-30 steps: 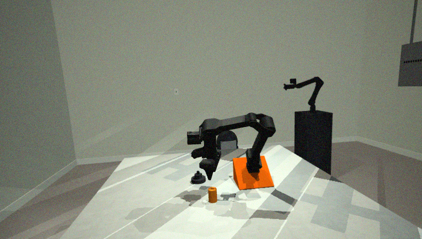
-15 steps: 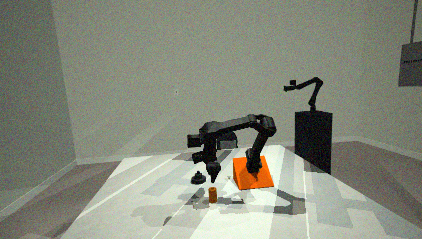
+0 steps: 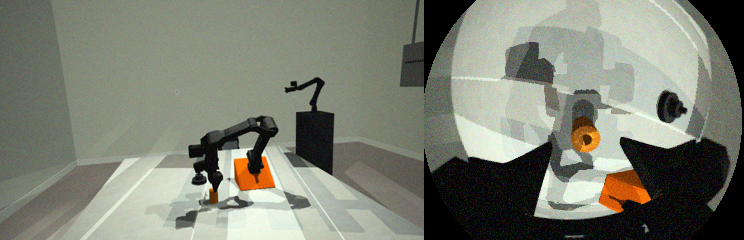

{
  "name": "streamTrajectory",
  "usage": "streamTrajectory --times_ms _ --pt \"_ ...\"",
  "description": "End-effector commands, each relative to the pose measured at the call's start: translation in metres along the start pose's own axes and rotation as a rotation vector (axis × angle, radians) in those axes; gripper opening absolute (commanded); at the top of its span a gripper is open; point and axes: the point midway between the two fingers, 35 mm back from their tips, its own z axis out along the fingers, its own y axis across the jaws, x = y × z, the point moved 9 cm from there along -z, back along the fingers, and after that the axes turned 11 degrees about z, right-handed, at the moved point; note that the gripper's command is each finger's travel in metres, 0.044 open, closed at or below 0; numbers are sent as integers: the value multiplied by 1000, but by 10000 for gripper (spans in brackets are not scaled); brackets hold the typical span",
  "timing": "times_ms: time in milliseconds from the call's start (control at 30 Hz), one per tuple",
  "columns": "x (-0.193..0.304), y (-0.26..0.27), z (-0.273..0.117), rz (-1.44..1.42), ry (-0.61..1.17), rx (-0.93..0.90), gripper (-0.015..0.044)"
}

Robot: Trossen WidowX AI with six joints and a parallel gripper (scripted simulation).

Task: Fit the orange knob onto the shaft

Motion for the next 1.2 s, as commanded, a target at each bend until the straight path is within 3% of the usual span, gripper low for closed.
streamTrajectory --times_ms 0,1167 --pt "-1 0 6 2 1 -2 440" --pt "1 0 61 2 1 -6 440"
